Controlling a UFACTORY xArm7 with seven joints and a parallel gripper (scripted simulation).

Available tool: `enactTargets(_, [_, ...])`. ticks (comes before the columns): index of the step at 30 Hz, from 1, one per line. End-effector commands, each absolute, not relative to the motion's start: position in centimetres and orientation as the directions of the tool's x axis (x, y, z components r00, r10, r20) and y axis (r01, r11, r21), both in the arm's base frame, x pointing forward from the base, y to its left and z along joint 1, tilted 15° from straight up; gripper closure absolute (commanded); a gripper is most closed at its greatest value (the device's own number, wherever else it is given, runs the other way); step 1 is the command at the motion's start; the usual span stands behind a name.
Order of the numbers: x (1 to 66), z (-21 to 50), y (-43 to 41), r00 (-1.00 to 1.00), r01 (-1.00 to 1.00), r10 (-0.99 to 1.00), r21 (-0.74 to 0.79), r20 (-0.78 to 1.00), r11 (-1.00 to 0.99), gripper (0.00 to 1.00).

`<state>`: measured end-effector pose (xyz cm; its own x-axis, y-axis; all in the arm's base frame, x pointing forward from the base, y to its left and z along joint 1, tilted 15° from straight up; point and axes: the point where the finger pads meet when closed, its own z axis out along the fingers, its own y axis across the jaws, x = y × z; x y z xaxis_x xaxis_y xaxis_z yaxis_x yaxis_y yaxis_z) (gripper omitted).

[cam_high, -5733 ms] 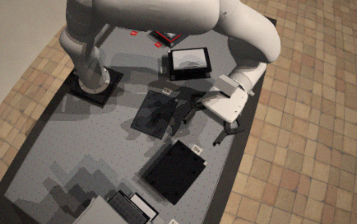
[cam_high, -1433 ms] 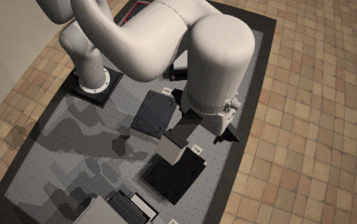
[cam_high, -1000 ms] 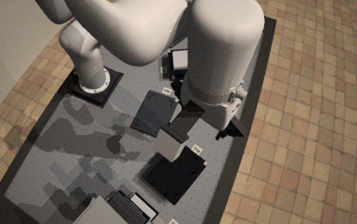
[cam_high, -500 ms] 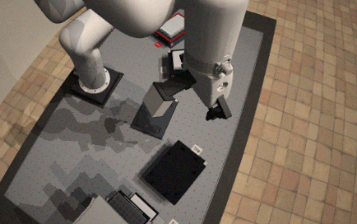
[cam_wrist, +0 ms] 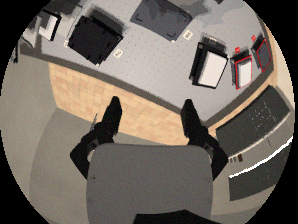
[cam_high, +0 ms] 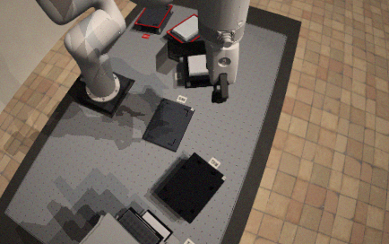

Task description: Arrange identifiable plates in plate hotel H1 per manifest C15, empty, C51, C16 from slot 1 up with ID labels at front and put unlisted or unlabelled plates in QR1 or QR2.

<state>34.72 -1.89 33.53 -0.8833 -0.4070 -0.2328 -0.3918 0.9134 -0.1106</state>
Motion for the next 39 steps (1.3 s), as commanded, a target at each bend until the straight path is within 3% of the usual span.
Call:
enactTargets(1, [34.1, 33.6, -0.1, -0.888, -0.378, -0.395, -0.115, -0.237, 0.919, 0.00])
enactTargets(39, [22.5, 30.3, 11.5, -0.888, -0.378, -0.395, -0.114, -0.237, 0.919, 0.00])
